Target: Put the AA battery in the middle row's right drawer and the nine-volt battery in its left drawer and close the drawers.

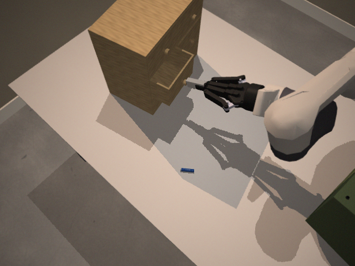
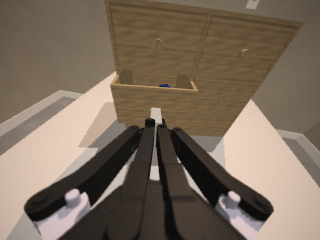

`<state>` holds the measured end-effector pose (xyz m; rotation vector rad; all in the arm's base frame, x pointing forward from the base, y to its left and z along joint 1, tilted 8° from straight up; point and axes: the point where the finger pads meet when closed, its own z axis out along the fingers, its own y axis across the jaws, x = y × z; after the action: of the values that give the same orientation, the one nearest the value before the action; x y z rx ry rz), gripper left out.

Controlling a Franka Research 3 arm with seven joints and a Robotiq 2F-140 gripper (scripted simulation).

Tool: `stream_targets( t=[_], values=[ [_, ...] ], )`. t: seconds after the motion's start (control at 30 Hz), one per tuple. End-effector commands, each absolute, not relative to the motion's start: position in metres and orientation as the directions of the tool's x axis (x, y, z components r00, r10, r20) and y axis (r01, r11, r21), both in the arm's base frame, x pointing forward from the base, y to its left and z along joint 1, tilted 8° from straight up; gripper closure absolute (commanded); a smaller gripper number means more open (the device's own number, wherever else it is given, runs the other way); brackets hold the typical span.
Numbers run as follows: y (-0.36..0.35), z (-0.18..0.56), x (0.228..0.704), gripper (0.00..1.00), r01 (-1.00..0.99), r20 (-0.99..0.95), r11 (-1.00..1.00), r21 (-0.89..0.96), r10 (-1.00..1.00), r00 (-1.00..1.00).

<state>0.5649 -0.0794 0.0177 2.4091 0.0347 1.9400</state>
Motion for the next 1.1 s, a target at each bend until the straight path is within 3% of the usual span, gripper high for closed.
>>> stream_targets(
  t=[0.0, 1.07],
  values=[
    [-0.078, 0.017, 0.572, 1.00, -0.008, 0.975, -0.999, 0.048, 0.045, 0.218],
    [-0.078, 0.023, 0.617, 1.00, -0.008, 0.975, -0.999, 0.048, 0.045, 0.218]
  ],
)
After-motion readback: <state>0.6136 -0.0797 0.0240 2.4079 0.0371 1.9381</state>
